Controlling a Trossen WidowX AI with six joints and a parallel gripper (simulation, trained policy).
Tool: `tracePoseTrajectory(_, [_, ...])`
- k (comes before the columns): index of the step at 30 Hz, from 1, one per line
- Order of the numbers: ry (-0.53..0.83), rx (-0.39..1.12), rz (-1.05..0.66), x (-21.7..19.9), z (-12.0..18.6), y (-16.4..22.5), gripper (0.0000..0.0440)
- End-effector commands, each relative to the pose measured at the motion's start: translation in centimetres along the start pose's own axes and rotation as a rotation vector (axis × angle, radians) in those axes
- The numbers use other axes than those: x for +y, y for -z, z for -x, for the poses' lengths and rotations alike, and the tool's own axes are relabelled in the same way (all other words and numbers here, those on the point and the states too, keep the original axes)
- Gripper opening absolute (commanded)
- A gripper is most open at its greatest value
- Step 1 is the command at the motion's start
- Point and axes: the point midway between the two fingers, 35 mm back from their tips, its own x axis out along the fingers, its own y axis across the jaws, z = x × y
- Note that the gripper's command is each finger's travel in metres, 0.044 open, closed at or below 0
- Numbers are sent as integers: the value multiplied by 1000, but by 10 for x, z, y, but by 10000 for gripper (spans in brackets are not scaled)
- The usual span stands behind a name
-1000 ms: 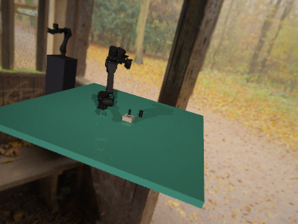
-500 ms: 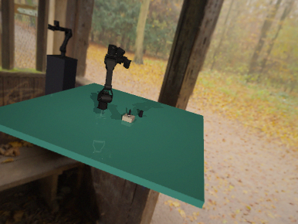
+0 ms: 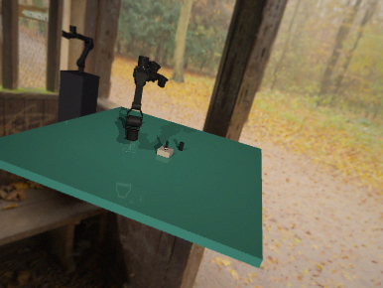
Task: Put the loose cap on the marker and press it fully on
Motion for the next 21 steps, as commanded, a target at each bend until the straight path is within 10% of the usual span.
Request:
tracePoseTrajectory(1, [11,31,5,4,-3,3,298])
tracePoseTrajectory(21, [94,171,34,19,-22,20,327])
